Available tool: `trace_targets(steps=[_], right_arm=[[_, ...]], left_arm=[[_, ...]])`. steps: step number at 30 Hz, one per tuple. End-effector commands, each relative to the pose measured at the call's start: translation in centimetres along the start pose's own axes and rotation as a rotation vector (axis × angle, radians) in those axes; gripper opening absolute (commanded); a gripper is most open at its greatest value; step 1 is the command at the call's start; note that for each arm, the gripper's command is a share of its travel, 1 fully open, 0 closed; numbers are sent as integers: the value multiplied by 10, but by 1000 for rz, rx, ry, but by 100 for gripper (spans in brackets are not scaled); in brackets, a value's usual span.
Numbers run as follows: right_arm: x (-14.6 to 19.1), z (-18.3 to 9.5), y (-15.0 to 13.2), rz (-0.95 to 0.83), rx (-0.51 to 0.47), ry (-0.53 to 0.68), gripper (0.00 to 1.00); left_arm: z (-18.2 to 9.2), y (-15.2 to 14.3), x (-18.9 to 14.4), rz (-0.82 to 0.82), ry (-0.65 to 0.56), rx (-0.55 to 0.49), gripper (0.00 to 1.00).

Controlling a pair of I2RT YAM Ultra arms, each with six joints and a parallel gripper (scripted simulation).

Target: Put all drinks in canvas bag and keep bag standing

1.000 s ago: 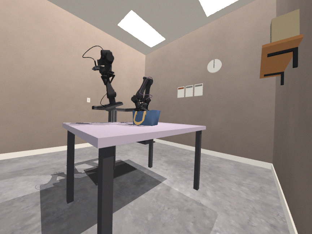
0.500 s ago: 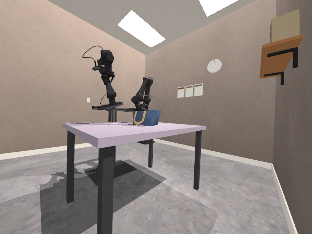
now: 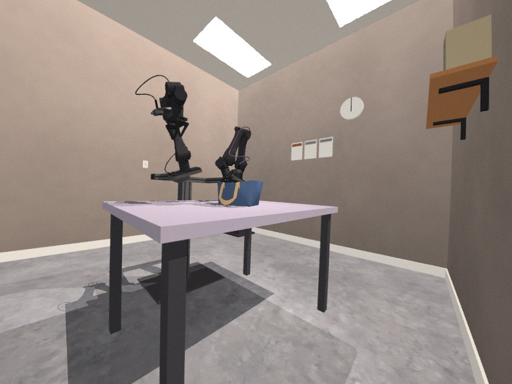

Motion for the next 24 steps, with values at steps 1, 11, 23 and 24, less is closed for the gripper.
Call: trace_targets(steps=[1,11,23,24], right_arm=[[-3,-5,0,2,-17,31,86],[-3,-5,0,2,-17,31,86],[-3,-5,0,2,-17,31,86],[-3,-5,0,2,-17,31,86]], left_arm=[[-7,0,-1,24,1,-20,84],[-7,0,-1,23,0,-21,86],[-7,0,-1,23,0,-21,86],[-16,13,-6,-19,-24,-40,86]])
Point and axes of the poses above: on each arm, the point where the finger pads meet when closed, its own z axis out along the fingers, its own x axis across the jaws, y = z × x, the point moved 9 cm from there along -z, back along the fingers, and after that the axes turned 10 degrees about z, right-handed, at the moved point
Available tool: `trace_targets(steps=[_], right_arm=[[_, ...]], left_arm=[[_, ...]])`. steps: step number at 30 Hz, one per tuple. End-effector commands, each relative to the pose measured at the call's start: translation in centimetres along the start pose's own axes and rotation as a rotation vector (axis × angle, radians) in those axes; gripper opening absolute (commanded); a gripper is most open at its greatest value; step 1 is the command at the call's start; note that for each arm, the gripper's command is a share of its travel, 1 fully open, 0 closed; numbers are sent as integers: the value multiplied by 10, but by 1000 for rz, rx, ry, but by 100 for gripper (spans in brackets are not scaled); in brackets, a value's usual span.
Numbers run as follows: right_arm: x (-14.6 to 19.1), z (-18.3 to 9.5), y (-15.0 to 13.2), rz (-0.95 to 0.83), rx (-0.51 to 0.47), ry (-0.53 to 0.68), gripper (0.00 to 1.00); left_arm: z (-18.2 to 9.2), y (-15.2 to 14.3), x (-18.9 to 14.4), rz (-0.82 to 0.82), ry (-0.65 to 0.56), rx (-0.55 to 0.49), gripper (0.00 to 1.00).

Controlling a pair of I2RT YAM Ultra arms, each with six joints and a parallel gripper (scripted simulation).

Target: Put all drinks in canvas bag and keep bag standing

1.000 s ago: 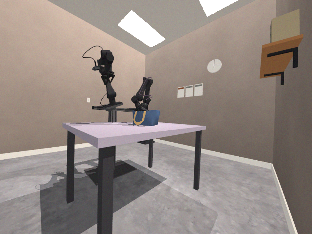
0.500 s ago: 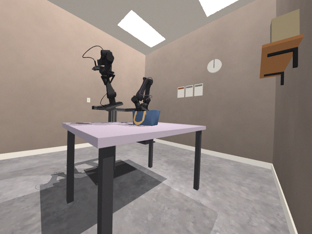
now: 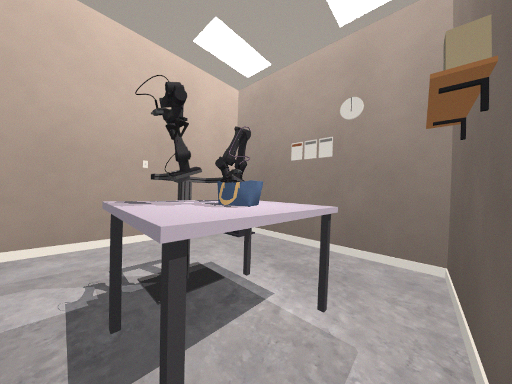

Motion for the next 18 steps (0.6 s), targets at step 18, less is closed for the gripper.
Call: trace_targets(steps=[18], right_arm=[[-3,-5,0,2,-17,31,86]], left_arm=[[-56,34,-4,-22,-23,-36,86]])
Point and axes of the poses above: on each arm, the point where the finger pads meet when closed, its own z axis out along the fingers, its own x axis across the jaws, y = z × x, the point moved 9 cm from there along -z, back along the fingers, and after that the axes turned 10 degrees about z, right-handed, at the moved point
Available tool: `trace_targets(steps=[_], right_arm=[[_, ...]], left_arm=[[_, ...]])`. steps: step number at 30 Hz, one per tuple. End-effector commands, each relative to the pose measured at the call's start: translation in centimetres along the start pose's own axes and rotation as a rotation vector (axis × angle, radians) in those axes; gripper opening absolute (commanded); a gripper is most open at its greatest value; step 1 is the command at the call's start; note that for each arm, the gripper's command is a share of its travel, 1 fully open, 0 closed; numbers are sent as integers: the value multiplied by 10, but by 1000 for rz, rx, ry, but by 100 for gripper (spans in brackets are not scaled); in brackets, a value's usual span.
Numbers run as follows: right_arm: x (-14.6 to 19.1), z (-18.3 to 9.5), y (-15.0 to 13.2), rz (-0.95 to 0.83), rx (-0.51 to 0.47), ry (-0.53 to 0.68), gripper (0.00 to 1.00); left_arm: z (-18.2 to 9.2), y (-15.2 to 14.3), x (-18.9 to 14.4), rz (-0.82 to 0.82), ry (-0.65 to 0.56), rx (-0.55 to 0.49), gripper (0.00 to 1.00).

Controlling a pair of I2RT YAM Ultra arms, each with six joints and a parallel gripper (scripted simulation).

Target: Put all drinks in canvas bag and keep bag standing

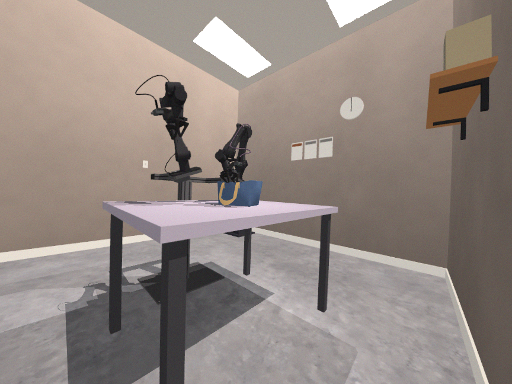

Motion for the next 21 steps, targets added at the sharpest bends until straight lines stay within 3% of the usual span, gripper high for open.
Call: trace_targets(steps=[1,21], right_arm=[[-3,-5,0,2,-17,31,86],[-3,-5,0,2,-17,31,86]], left_arm=[[-14,10,-5,-17,-13,-28,86],[-69,36,4,-11,-2,-17,86]])
Point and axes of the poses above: on each arm, the point where the finger pads meet when closed, its own z axis out along the fingers, its own x axis across the jaws, y = z × x, the point moved 9 cm from there along -z, back along the fingers, and after that the axes turned 10 degrees about z, right-handed, at the moved point
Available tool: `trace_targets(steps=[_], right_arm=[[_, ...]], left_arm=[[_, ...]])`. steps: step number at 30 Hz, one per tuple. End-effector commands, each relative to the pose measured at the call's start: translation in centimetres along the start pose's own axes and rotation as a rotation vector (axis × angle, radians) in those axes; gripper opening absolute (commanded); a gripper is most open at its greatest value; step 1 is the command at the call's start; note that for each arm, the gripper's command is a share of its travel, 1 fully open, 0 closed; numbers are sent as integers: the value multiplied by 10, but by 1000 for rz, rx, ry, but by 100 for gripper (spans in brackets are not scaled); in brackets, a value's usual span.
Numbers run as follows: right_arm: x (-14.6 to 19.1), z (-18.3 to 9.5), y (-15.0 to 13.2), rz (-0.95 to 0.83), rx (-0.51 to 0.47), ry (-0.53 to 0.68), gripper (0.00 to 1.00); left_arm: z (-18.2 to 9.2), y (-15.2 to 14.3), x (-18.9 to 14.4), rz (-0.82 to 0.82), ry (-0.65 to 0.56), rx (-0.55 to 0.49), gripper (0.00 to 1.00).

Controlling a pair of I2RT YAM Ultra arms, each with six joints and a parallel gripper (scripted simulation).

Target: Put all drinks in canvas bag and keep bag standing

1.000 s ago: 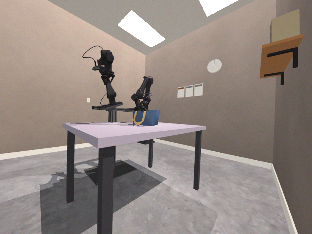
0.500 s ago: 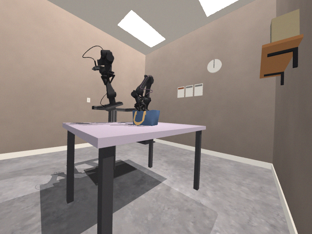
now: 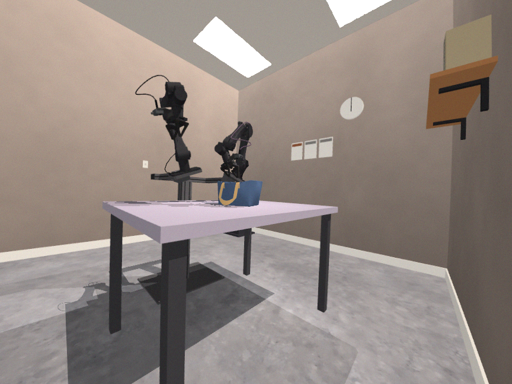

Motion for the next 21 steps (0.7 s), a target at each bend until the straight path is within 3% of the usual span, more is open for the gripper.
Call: trace_targets(steps=[1,11,21], right_arm=[[-3,-5,0,2,-17,31,86],[-3,-5,0,2,-17,31,86],[-3,-5,0,2,-17,31,86]], left_arm=[[-27,15,0,-19,-16,-23,86],[-54,28,3,-19,-20,-18,86],[-47,19,6,-2,-11,-19,86]])
Point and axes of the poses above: on each arm, the point where the finger pads meet when closed, its own z axis out along the fingers, its own x axis across the jaws, y = z × x, the point moved 9 cm from there along -z, back along the fingers, and after that the axes turned 10 degrees about z, right-handed, at the moved point
